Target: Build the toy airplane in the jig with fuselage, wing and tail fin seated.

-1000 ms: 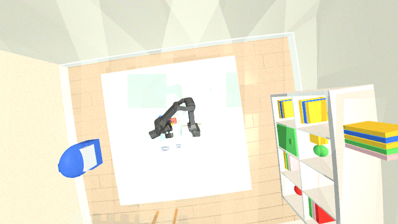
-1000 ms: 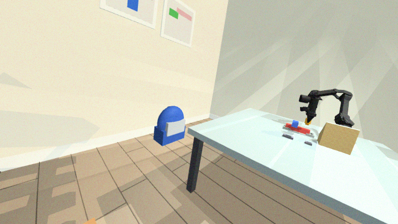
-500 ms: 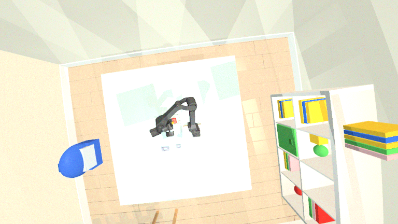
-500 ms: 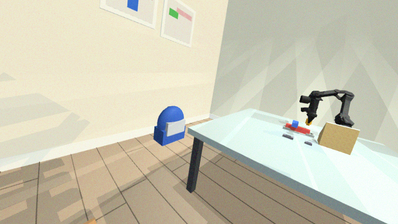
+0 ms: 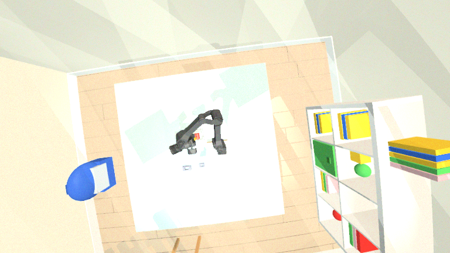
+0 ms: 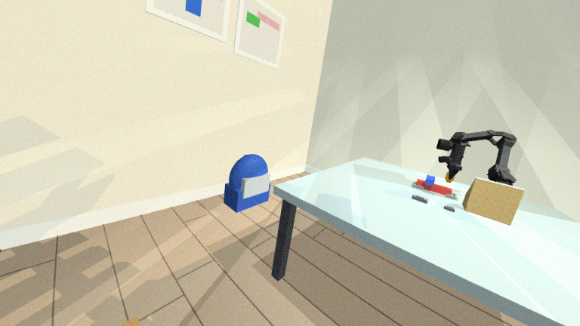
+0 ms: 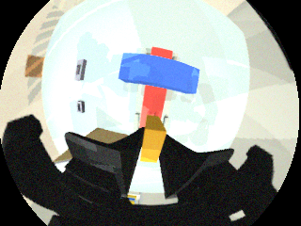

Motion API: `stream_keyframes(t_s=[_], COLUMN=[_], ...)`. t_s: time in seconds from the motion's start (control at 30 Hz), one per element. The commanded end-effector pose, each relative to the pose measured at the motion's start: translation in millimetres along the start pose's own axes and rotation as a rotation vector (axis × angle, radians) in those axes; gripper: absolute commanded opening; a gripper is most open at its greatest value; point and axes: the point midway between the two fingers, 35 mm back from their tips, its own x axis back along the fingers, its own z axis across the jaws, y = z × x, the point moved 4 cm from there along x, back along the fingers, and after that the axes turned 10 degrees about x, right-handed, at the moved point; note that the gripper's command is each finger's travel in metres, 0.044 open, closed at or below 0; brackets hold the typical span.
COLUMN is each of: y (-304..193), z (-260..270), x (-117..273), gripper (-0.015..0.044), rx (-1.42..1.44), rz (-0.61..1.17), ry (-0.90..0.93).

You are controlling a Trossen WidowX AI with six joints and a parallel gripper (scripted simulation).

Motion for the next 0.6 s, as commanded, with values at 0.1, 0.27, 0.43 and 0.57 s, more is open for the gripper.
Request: stream_keyframes(t_s=[0.1,0.27,0.43,0.57], y=[-0.1,0.0,0.2,0.6], z=[-1.9,-2.7,-2.6,-2.6], x=[0.6,0.7,-1.7,-8.2], gripper=[0.0065,0.0065,0.0065,0.0065], rx=[-0.001,-0.001,-0.001,-0.001], rz=[-0.004,-0.004,-0.005,-0.005], ry=[-0.005,-0.005,-0.005,-0.004])
